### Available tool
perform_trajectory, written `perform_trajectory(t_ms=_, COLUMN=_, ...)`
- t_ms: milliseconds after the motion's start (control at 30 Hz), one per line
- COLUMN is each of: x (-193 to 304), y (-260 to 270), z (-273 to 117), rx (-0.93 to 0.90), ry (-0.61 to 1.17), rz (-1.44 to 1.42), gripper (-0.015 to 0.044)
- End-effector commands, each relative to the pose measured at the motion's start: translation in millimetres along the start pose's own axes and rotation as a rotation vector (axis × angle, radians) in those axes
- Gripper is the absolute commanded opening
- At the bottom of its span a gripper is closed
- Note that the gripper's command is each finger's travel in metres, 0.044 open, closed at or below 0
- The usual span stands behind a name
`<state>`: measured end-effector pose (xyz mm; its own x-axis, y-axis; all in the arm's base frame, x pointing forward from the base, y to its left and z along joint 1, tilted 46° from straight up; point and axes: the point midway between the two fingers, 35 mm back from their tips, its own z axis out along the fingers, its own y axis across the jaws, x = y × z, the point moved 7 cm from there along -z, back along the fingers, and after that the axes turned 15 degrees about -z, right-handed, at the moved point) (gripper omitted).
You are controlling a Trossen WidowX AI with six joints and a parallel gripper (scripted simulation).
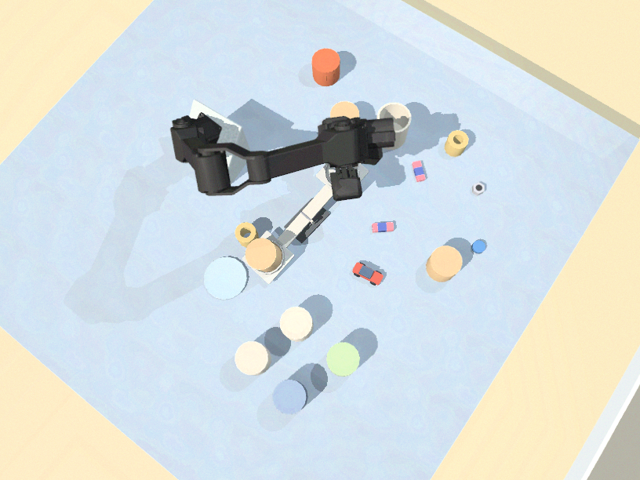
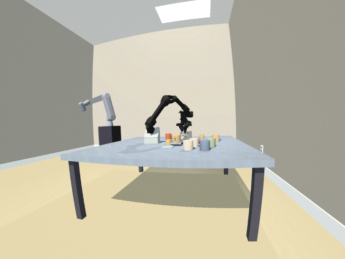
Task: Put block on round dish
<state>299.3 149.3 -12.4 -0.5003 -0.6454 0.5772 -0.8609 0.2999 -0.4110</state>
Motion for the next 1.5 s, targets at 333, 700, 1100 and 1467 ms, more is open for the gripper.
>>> perform_trajectory(t_ms=333, x=-3, y=-1, z=-20, rx=0.006, ry=-0.002, rz=-0.007, gripper=0.0)
perform_trajectory(t_ms=700, x=-2, y=0, z=-86, rx=0.004, ry=-0.002, rz=-0.008, gripper=0.0)
perform_trajectory(t_ms=1100, x=19, y=-25, z=-91, rx=-0.014, ry=-0.03, rz=-0.017, gripper=0.0)
perform_trajectory(t_ms=1467, x=75, y=-78, z=-77, rx=-0.038, ry=-0.088, rz=-0.029, gripper=0.0)
